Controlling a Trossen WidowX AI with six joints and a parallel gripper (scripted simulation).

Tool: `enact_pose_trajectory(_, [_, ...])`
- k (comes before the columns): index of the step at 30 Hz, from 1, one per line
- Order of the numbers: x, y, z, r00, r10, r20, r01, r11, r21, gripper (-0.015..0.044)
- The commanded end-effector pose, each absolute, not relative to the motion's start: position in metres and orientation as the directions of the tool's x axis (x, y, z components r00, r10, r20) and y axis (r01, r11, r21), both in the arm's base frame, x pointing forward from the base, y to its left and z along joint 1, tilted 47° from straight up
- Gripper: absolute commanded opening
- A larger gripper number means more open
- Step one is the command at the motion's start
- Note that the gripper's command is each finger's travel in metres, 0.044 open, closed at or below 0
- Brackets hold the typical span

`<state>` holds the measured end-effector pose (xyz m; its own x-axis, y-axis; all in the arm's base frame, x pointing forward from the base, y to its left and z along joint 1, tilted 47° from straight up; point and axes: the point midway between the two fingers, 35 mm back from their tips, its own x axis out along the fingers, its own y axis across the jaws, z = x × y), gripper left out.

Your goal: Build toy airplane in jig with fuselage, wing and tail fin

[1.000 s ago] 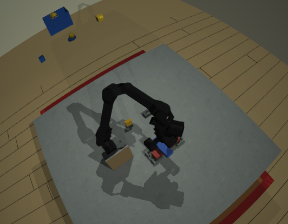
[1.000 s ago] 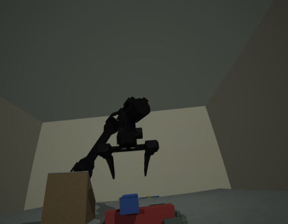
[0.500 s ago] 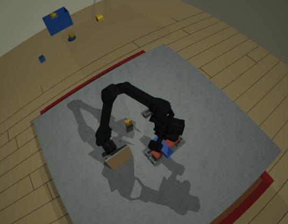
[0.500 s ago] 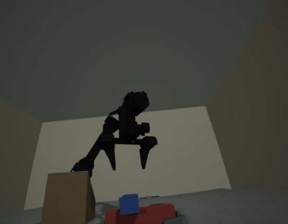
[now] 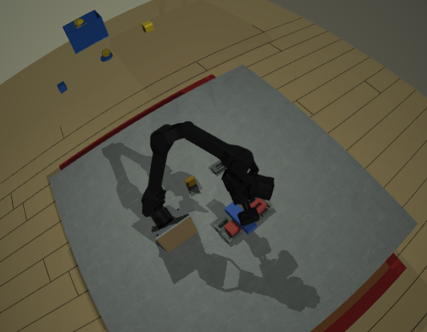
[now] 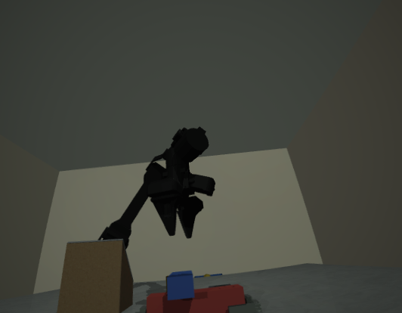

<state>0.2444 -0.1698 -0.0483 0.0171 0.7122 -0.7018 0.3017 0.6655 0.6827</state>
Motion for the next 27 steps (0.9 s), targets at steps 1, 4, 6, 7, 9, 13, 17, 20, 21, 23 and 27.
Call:
enact_pose_trajectory(1, [0.244,-0.169,-0.048,0.011,0.714,-0.700,0.128,0.694,0.709,0.0440])
enact_pose_trajectory(4, [0.244,-0.169,-0.048,0.011,0.714,-0.700,0.128,0.694,0.709,0.0440])
enact_pose_trajectory(6, [0.244,-0.169,-0.048,0.011,0.714,-0.700,0.128,0.694,0.709,0.0440])
enact_pose_trajectory(7, [0.244,-0.169,-0.048,0.011,0.714,-0.700,0.128,0.694,0.709,0.0440])
enact_pose_trajectory(9, [0.245,-0.168,-0.046,0.011,0.713,-0.701,0.128,0.694,0.709,0.0440])
enact_pose_trajectory(13, [0.252,-0.140,-0.003,0.012,0.708,-0.706,0.133,0.699,0.703,0.0440])
enact_pose_trajectory(17, [0.252,-0.101,0.045,0.012,0.705,-0.709,0.135,0.702,0.700,0.0440])
enact_pose_trajectory(20, [0.245,-0.070,0.076,0.012,0.706,-0.708,0.136,0.701,0.700,0.0440])
enact_pose_trajectory(21, [0.241,-0.060,0.085,0.012,0.706,-0.708,0.136,0.700,0.701,0.0440])
enact_pose_trajectory(23, [0.232,-0.039,0.103,0.012,0.709,-0.705,0.136,0.698,0.703,0.0440])
enact_pose_trajectory(27, [0.208,0.001,0.131,0.010,0.717,-0.697,0.134,0.690,0.711,0.0440])
